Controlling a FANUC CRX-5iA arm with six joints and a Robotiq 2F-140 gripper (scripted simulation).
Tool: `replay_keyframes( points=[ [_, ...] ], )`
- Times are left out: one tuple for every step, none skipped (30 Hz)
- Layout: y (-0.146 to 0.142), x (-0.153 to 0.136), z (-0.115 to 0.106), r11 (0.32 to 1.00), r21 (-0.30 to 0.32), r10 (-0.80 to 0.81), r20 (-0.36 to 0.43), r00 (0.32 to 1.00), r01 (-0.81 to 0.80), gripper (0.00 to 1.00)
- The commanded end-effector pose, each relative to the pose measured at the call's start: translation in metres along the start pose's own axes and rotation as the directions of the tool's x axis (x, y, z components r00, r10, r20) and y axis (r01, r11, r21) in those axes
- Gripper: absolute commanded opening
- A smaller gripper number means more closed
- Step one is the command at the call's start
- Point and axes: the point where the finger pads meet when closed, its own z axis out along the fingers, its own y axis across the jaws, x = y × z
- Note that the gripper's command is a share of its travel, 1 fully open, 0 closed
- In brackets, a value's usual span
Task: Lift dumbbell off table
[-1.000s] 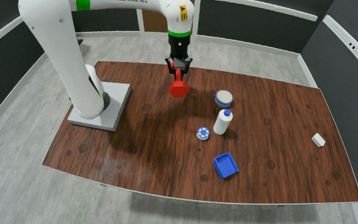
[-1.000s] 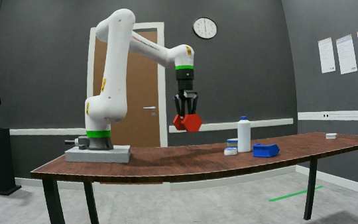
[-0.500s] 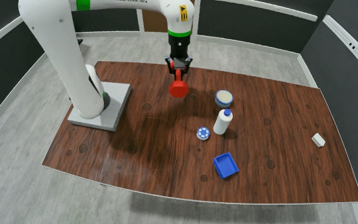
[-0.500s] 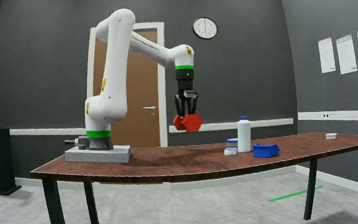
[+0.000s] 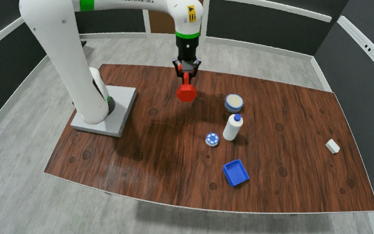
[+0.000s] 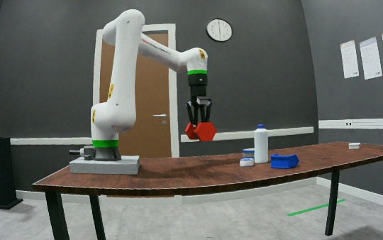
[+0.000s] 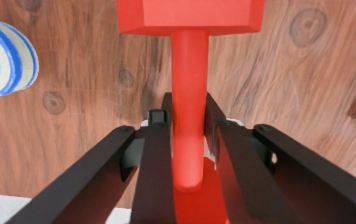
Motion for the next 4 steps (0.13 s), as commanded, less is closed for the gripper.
replay_keyframes(
  points=[
    [-0.0007,0.0,-0.001,1.0,0.002,0.0,0.0,1.0,0.0,0.1],
    [-0.0007,0.0,-0.001,1.0,0.002,0.0,0.0,1.0,0.0,0.1],
    [-0.0007,0.0,-0.001,1.0,0.002,0.0,0.0,1.0,0.0,0.1],
    [-0.0007,0.0,-0.001,1.0,0.002,0.0,0.0,1.0,0.0,0.1]
  ],
)
